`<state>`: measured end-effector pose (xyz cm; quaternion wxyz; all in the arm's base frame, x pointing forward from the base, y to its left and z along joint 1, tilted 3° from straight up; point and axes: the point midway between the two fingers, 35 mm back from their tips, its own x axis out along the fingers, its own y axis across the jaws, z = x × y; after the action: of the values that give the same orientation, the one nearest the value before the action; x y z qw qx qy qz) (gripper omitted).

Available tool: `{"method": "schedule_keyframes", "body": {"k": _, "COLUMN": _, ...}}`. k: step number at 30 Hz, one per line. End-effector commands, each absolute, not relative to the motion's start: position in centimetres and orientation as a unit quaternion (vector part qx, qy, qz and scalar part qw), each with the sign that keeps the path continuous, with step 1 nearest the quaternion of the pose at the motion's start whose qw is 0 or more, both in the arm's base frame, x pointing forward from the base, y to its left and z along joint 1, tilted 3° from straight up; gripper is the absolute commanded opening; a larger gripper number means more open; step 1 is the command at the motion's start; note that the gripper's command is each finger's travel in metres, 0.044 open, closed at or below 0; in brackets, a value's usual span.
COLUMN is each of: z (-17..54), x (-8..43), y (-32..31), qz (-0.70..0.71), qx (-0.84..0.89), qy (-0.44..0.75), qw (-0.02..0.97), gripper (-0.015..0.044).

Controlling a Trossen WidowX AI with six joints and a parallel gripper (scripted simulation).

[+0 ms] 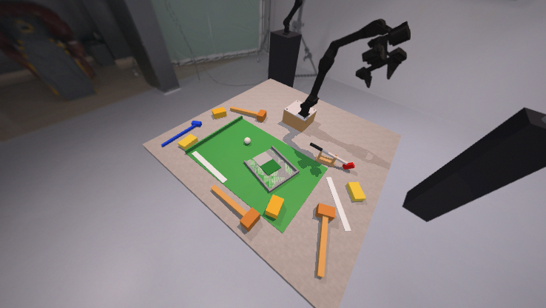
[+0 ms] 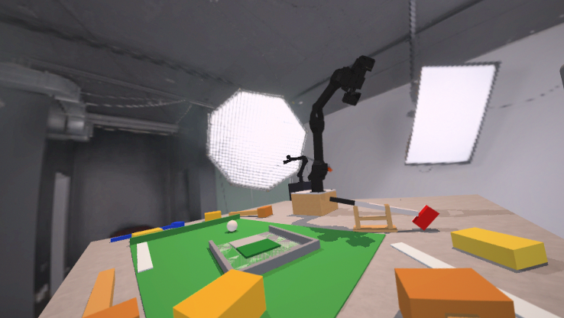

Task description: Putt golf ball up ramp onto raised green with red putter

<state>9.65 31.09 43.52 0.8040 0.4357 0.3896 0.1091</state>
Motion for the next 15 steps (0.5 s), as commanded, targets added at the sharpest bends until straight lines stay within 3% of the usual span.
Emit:
{"method": "schedule_keyframes", "body": {"k": 1, "z": 43.3, "x": 9.7, "y": 31.2, "qz": 0.11, "qx": 0.428, "qy": 0.39, "qw": 0.808, "gripper": 0.0426}}
{"method": "schedule_keyframes", "body": {"k": 8, "z": 35.5, "x": 13.4, "y": 33.3, "qz": 0.164, "qx": 0.12, "qy": 0.413, "qw": 0.888, "gripper": 0.044}}
{"method": "schedule_keyframes", "body": {"k": 15, "z": 27.4, "x": 17.0, "y": 33.0, "qz": 0.24, "qx": -0.156, "qy": 0.441, "qw": 0.851, "gripper": 0.044}}
